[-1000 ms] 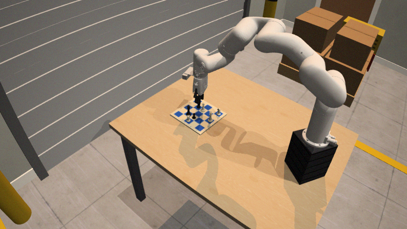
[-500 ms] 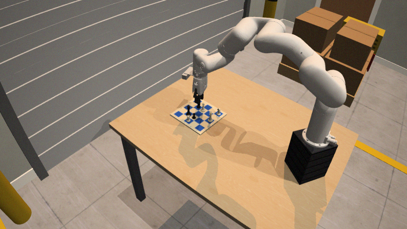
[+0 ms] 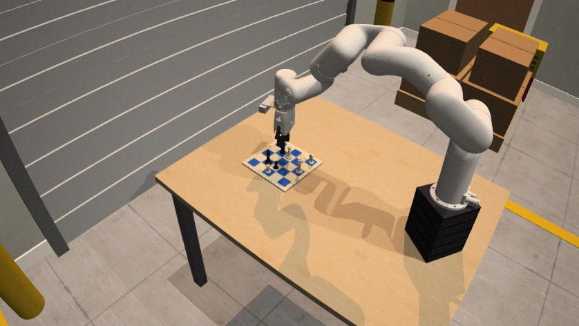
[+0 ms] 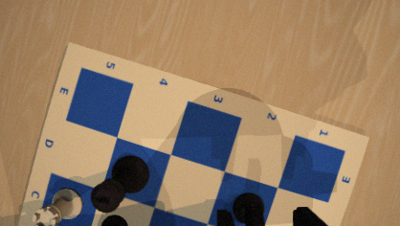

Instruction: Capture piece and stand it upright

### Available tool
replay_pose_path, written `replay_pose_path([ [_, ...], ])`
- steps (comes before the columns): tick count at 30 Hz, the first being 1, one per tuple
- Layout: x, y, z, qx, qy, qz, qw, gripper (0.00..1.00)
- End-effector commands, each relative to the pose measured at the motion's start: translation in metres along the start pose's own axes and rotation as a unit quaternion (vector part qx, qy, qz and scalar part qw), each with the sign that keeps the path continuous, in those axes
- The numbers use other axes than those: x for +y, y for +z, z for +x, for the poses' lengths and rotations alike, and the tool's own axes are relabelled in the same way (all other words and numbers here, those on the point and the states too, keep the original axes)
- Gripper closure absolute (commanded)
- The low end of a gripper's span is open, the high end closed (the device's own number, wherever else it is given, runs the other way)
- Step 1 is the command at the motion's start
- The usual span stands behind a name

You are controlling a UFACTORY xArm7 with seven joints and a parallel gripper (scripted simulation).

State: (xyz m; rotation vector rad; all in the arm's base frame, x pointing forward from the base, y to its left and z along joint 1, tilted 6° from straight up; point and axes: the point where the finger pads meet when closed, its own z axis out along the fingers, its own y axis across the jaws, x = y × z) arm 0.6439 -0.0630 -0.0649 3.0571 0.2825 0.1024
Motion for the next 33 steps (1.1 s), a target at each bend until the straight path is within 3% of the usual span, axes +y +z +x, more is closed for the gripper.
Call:
replay_pose_path([
  [1,0.001,-0.003,0.002,0.003,0.000,-0.001,1.000,0.61],
  [18,0.001,-0.001,0.002,0.003,0.000,-0.001,1.000,0.61],
  [33,0.001,0.021,0.002,0.003,0.000,-0.001,1.000,0.61],
])
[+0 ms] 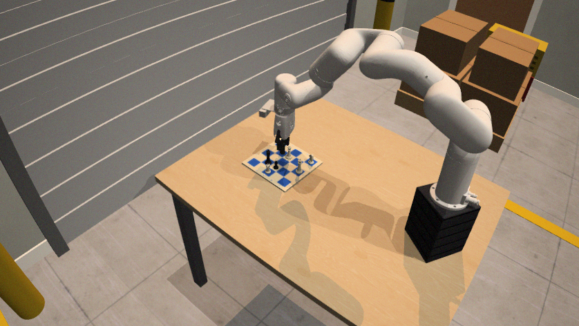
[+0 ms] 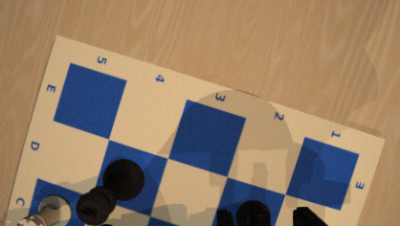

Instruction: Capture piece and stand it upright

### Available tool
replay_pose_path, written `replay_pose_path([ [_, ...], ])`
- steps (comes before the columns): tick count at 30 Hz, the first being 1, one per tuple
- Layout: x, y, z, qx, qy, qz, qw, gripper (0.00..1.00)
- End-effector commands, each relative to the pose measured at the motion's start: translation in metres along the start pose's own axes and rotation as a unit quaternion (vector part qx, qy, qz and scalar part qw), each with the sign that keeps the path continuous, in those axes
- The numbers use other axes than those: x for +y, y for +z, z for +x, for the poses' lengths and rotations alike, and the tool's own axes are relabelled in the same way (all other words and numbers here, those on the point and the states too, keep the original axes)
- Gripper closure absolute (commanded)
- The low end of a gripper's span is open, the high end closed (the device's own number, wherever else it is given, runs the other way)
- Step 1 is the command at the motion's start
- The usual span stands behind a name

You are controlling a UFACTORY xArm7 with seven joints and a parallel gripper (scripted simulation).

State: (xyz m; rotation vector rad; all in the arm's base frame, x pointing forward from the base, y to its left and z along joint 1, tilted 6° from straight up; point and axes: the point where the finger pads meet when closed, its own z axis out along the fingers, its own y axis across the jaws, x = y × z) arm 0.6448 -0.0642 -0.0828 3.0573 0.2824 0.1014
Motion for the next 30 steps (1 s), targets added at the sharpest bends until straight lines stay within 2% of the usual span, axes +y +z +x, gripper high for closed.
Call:
replay_pose_path([
  [1,0.0007,0.0049,0.0027,0.003,0.000,-0.001,1.000,0.61],
  [9,0.0008,0.0133,0.0028,0.003,0.000,-0.001,1.000,0.61],
  [30,0.0008,0.0136,0.0028,0.003,0.000,-0.001,1.000,0.61],
])
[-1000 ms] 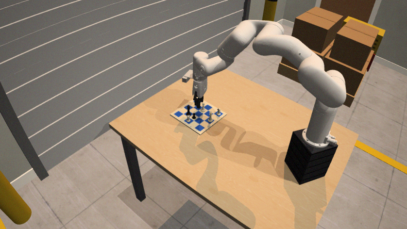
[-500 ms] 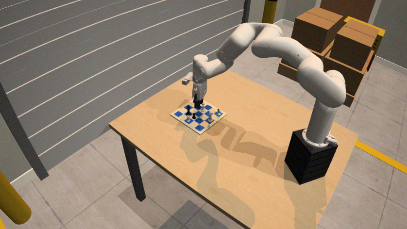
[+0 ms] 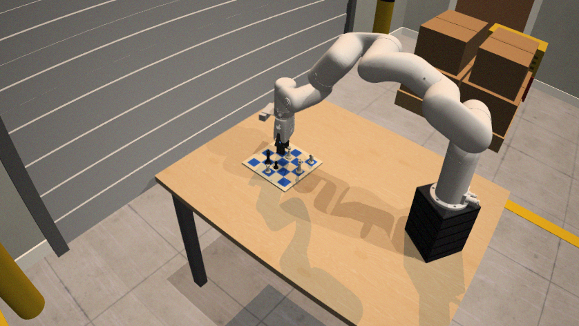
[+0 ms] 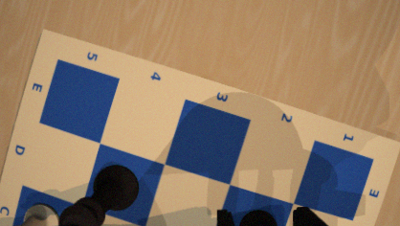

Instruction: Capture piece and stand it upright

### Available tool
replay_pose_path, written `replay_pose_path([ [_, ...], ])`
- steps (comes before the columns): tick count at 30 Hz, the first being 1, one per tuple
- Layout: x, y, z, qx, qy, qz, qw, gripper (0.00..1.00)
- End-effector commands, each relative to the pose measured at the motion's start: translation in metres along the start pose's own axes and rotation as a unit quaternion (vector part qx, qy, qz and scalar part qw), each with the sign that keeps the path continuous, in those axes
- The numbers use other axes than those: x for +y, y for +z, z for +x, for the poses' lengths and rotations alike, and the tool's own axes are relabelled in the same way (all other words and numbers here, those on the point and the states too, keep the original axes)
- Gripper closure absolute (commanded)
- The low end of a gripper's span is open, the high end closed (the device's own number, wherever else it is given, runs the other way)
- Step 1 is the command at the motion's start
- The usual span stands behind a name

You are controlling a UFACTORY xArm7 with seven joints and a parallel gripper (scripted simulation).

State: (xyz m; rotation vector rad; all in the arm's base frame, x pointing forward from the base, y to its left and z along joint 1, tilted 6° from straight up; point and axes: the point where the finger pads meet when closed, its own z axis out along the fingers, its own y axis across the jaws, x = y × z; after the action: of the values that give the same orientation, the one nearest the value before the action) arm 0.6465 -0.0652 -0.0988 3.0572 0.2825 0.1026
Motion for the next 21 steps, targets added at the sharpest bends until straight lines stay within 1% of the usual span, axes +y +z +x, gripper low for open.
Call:
replay_pose_path([
  [1,0.0006,-0.0025,0.0023,0.003,0.000,-0.001,1.000,0.61],
  [18,0.0006,-0.0025,0.0023,0.003,0.000,-0.001,1.000,0.61],
  [19,0.0006,-0.0025,0.0023,0.003,0.000,-0.001,1.000,1.00],
  [21,0.0006,-0.0025,0.0023,0.003,0.000,-0.001,1.000,1.00],
])
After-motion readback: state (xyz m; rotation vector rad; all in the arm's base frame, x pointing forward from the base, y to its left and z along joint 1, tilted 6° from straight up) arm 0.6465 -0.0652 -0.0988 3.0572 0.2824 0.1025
